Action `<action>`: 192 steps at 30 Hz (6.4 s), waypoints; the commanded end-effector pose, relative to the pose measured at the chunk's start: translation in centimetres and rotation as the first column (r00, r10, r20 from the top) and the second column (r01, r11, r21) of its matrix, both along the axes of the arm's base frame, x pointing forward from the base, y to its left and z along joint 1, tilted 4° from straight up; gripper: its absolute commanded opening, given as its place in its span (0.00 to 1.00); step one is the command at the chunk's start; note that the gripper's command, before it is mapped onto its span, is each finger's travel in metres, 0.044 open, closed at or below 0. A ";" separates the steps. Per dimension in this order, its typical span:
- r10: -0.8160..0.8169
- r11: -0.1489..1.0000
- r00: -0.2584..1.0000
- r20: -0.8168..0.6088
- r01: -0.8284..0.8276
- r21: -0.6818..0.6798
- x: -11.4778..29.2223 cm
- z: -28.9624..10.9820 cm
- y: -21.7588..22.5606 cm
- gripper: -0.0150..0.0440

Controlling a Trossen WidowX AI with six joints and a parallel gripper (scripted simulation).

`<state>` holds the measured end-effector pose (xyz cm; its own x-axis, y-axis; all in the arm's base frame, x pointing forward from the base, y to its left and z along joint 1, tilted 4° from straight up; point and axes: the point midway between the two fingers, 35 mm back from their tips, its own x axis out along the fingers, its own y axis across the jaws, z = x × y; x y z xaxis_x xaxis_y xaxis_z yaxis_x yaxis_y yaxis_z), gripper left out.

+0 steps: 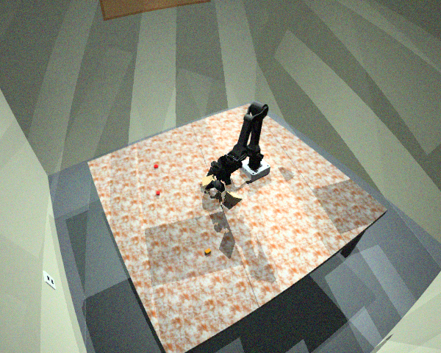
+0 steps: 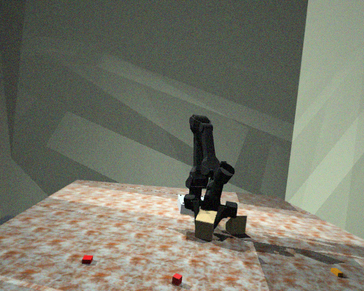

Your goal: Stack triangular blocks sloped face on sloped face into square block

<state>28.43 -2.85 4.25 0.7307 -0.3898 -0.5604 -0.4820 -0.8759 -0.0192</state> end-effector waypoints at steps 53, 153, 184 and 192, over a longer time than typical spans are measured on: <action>0.231 0.928 0.612 -0.756 0.095 0.360 2.7 6.5 -1.2 1.00; 0.403 0.883 0.541 -0.739 -0.018 0.469 -3.2 7.2 1.2 0.25; 0.457 0.889 0.652 -0.605 -0.349 0.295 -5.0 8.2 4.2 0.25; 0.474 0.880 0.636 -0.609 -0.373 0.295 -6.5 9.0 6.8 0.25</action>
